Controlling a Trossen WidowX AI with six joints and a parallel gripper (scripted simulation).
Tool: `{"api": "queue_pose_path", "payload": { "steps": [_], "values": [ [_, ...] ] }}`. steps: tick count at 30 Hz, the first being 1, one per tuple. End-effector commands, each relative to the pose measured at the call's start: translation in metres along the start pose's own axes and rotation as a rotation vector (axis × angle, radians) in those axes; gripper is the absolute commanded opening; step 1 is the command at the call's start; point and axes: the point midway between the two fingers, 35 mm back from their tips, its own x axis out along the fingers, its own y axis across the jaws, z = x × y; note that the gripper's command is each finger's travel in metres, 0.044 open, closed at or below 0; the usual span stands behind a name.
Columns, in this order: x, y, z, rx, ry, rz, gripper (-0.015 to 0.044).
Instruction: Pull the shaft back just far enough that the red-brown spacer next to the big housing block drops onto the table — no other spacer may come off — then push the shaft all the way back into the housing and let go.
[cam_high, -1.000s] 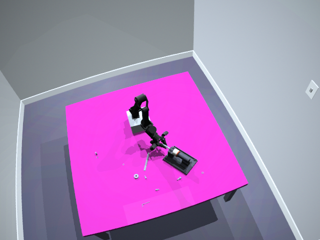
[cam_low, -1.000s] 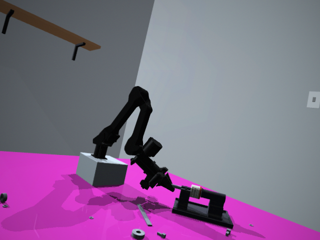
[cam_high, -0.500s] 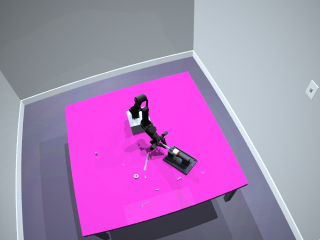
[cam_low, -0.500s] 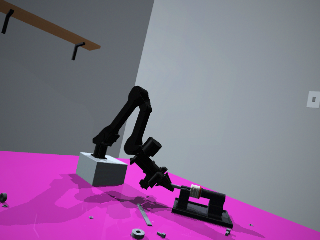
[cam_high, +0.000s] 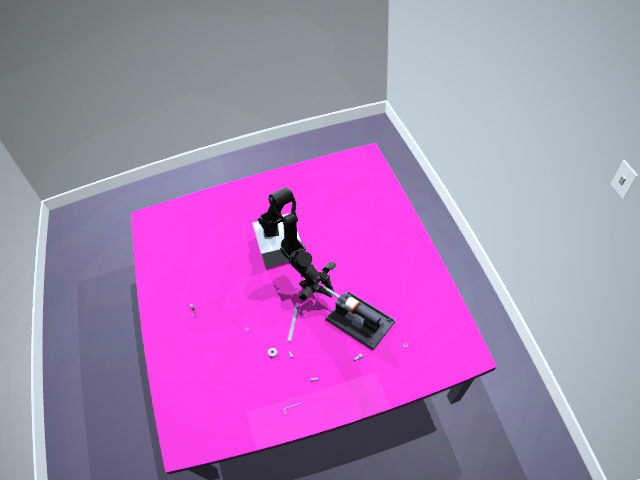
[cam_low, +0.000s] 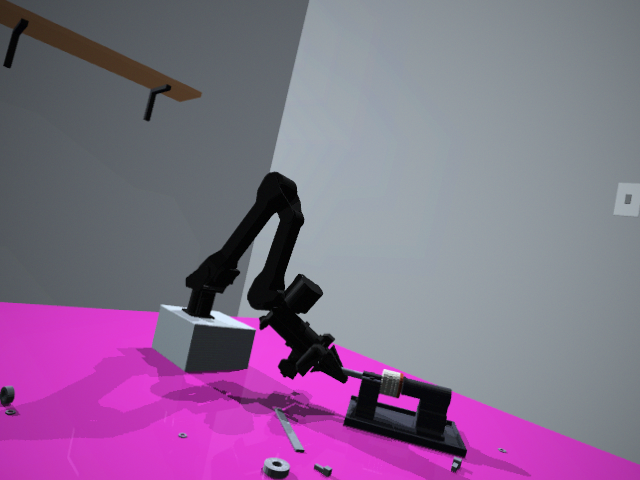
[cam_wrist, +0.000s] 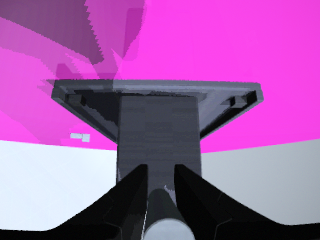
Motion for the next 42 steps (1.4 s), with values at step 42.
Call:
{"api": "queue_pose_path", "payload": {
  "steps": [42],
  "values": [
    [-0.0055, 0.0001, 0.0034, -0.003, -0.001, 0.0, 0.0]
  ]
}}
